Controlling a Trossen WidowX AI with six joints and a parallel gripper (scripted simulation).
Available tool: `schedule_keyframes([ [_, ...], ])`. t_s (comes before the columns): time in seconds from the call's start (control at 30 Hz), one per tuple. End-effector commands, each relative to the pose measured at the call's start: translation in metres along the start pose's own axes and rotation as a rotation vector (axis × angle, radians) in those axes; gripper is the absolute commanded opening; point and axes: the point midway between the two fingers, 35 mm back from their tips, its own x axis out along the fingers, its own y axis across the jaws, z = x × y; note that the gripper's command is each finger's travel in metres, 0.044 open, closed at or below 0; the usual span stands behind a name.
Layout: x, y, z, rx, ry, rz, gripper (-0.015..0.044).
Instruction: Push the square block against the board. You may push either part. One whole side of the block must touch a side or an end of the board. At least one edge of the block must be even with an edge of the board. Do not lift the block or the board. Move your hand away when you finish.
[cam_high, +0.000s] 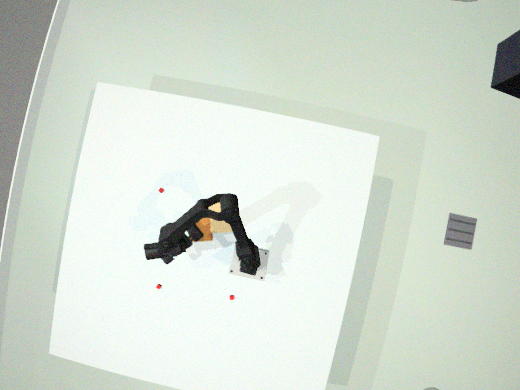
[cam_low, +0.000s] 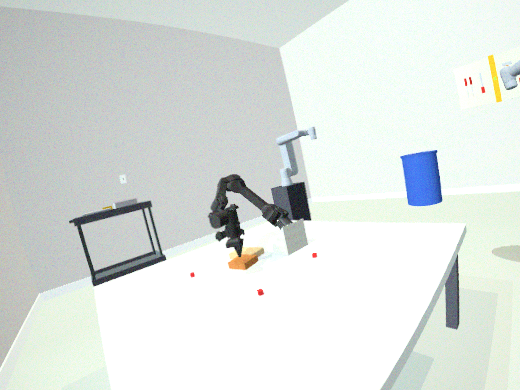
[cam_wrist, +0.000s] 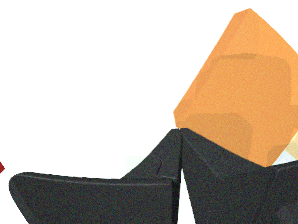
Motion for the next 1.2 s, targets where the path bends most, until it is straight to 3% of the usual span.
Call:
schedule_keyframes([
  [0.0, 0.0, -0.005, -0.015, 0.121, 0.005, 0.003, 0.0],
  [0.47, 0.004, -0.026, -0.06, 0.581, 0.004, -0.007, 0.0],
  [0.63, 0.006, -0.026, -0.06, 0.581, 0.004, -0.007, 0.0],
  [0.8, 0.057, -0.028, -0.061, 0.586, 0.001, -0.009, 0.0],
  [1.17, 0.059, -0.031, -0.054, 0.587, 0.002, -0.008, 0.0],
])
